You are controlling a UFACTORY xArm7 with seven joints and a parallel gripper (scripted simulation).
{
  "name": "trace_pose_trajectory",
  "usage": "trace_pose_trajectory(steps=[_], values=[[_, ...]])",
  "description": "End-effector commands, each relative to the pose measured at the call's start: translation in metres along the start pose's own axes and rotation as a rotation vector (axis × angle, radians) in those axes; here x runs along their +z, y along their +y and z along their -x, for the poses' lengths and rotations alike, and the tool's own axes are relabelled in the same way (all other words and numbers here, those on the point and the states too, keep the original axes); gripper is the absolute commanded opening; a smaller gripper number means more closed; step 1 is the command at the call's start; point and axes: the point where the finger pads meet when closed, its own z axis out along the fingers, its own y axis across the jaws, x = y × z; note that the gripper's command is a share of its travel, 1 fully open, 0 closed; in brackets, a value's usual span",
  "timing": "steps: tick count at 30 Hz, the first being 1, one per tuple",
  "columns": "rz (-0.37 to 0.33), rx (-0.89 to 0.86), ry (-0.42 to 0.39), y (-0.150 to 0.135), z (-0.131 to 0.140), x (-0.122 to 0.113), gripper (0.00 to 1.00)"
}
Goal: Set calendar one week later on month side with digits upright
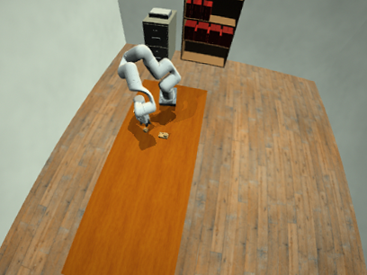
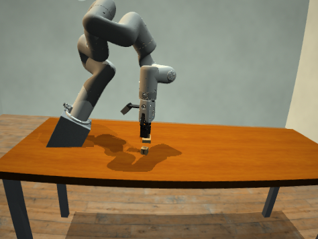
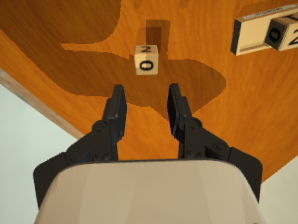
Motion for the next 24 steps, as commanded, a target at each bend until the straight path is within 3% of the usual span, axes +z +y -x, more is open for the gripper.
trace_pose_trajectory(steps=[1,24], values=[[-0.001,0.000,-0.002,0.000,0.001,0.000,0.47],[-0.001,0.000,-0.002,0.001,0.001,0.021,0.47]])
